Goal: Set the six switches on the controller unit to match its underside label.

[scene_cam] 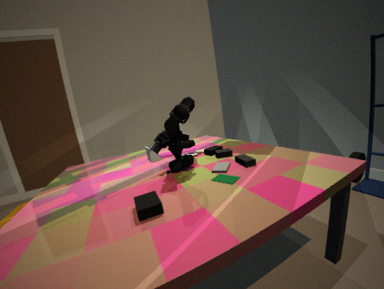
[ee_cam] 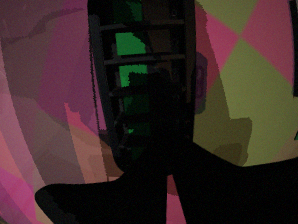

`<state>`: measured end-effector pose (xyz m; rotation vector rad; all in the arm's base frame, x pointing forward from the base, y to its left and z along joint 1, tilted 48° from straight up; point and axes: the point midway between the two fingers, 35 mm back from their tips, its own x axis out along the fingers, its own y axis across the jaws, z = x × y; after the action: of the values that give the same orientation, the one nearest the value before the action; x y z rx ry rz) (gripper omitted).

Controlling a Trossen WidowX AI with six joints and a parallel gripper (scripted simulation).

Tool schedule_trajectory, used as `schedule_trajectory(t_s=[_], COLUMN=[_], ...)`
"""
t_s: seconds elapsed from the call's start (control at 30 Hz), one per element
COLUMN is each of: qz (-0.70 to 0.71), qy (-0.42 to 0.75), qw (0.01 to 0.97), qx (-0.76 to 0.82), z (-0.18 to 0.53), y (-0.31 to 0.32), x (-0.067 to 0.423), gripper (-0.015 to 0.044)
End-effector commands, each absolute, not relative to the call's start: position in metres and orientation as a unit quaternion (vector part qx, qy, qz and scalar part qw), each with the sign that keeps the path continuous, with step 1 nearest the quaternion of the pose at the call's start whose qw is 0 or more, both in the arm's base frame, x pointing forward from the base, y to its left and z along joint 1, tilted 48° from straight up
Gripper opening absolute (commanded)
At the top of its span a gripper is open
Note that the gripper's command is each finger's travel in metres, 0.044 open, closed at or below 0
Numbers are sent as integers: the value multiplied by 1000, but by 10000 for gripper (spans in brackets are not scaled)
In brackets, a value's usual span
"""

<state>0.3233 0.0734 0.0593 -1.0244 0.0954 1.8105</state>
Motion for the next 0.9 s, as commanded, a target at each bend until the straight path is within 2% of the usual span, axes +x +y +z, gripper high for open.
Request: schedule_trajectory(t_s=[0.0, 0.57, 0.73, 0.87], qz=[750, 750, 750, 750], qy=[40, 40, 40, 41], qw=[508, 508, 507, 508], qx=[-422, -422, -422, -422], z=[56, 54, 82, 84], y=[78, 80, 49, 47], x=[322, 322, 328, 328], gripper=[0, 0, 0, 0])
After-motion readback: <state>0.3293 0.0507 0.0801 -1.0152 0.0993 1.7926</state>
